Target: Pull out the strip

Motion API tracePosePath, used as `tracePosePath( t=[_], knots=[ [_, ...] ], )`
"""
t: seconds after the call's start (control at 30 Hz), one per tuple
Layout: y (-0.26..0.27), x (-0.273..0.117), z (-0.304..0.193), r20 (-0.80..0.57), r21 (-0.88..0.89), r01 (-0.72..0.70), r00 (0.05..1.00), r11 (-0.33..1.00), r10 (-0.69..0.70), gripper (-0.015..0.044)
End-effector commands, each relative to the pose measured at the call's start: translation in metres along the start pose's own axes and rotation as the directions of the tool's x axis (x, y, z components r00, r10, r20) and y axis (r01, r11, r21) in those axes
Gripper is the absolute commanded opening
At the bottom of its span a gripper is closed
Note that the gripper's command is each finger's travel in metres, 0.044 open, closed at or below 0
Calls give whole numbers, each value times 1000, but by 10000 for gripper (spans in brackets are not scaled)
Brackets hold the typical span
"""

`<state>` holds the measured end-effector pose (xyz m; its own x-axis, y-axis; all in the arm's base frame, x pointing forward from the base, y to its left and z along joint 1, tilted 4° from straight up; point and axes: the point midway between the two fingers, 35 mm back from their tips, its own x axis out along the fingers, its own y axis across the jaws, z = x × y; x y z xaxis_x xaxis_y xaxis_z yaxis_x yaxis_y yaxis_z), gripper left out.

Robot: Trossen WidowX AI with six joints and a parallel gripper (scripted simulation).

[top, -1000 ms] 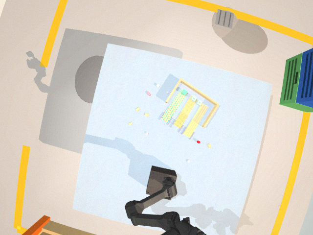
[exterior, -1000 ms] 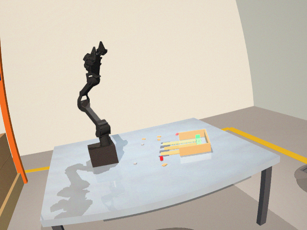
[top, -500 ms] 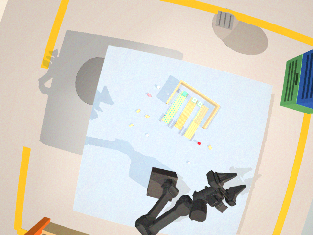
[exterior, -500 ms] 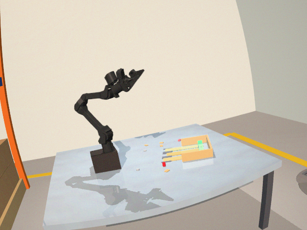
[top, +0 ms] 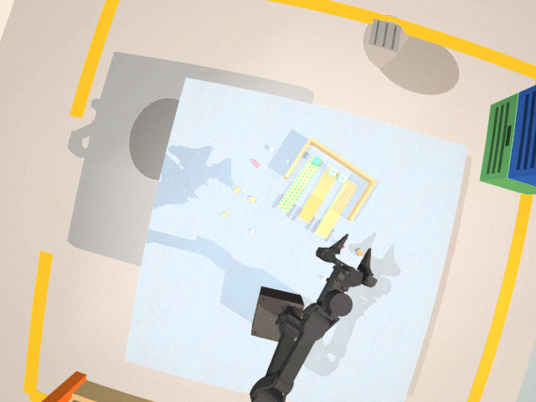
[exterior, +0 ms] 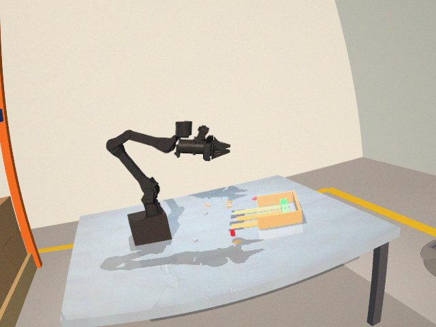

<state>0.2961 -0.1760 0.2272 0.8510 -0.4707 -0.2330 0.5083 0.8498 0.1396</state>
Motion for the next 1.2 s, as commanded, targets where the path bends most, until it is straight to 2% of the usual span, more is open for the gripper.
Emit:
tracePosePath(
  t=[0.0,0.23,0.87,0.97,1.17],
  knots=[
    [23,6,-45,-135,-53,-80,988,995,72,400],
    [67,-7,-142,-419,-135,-269,887,954,191,400],
    [68,-7,-144,-426,-137,-274,884,952,193,400],
    [73,1,-147,-486,-113,-267,855,957,181,321],
    [89,33,-166,-701,-45,-209,704,977,118,164]
  ],
)
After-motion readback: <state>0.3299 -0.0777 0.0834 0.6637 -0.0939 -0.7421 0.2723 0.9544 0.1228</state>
